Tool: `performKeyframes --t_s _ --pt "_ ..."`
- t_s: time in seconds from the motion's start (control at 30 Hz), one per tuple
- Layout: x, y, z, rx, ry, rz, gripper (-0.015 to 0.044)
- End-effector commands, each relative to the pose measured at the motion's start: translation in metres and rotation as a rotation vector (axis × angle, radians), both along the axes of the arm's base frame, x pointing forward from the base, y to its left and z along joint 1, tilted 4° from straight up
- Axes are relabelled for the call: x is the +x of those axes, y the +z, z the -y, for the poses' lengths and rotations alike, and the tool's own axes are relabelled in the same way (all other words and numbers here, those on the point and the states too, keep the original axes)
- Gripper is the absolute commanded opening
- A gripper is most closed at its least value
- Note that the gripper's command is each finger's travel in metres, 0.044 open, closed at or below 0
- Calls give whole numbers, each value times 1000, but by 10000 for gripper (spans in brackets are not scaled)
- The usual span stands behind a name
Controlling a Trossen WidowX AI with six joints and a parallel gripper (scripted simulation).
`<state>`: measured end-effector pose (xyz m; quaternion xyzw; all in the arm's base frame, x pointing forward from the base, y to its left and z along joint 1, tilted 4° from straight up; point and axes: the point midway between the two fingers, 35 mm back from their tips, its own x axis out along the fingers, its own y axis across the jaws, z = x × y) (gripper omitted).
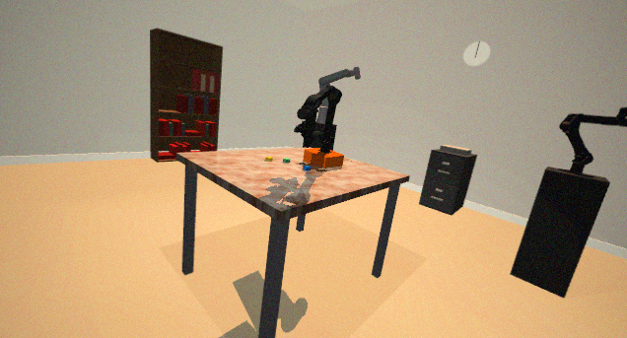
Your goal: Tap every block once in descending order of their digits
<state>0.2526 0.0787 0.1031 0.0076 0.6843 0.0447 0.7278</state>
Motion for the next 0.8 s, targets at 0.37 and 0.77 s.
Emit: performKeyframes --t_s 0.37,0.77 --pt "-4 -79 -25 2 -14 -3 20" --pt "-3 -91 -26 2 -14 -3 20"
